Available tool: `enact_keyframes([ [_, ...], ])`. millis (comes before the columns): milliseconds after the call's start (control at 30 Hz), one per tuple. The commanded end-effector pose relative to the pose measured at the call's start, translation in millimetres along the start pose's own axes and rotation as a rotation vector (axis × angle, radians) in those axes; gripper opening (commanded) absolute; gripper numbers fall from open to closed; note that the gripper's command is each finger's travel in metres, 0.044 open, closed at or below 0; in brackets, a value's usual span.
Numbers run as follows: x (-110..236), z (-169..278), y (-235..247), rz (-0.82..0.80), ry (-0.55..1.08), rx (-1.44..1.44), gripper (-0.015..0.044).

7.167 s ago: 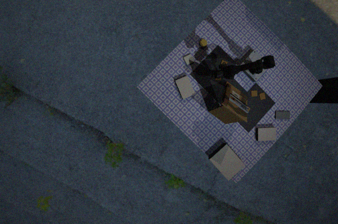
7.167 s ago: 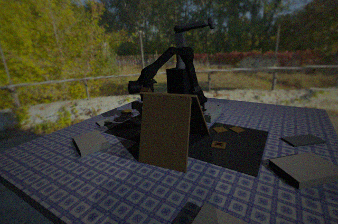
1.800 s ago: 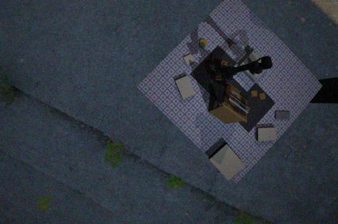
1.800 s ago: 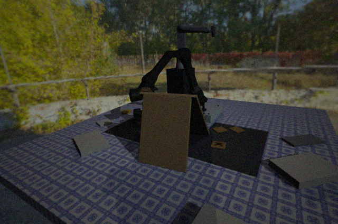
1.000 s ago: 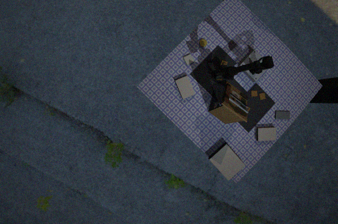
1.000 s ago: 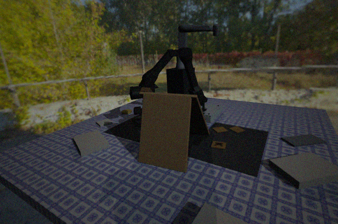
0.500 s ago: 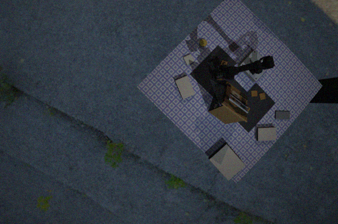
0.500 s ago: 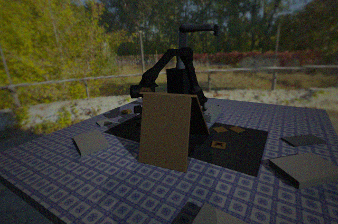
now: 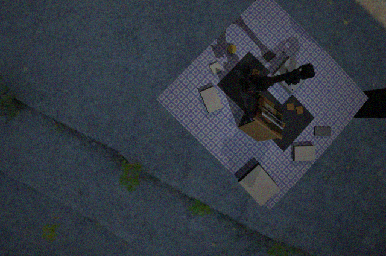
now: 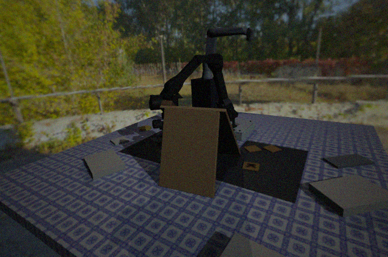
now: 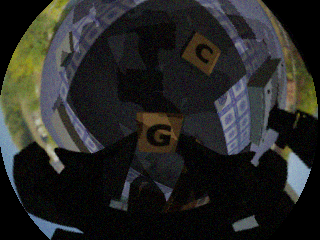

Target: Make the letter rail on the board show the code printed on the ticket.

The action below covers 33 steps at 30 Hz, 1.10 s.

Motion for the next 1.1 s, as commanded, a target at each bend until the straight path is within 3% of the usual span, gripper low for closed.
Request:
enact_keyframes([
  [0,5.8,4.9,3.2,-0.036,0.009,0.056,0.0000],
  [1067,50.1,42.1,19.3,-0.288,0.061,0.498,0.0000],
])
Point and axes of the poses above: the point midway between the two fingers, 35 mm back from their tips, its own x axis back along the fingers, its own y axis across the jaws, z = x × y, the point moved 2 cm from there along x, back along the fingers, and after that the axes turned 14 degrees about -x, right-handed, at the moved point
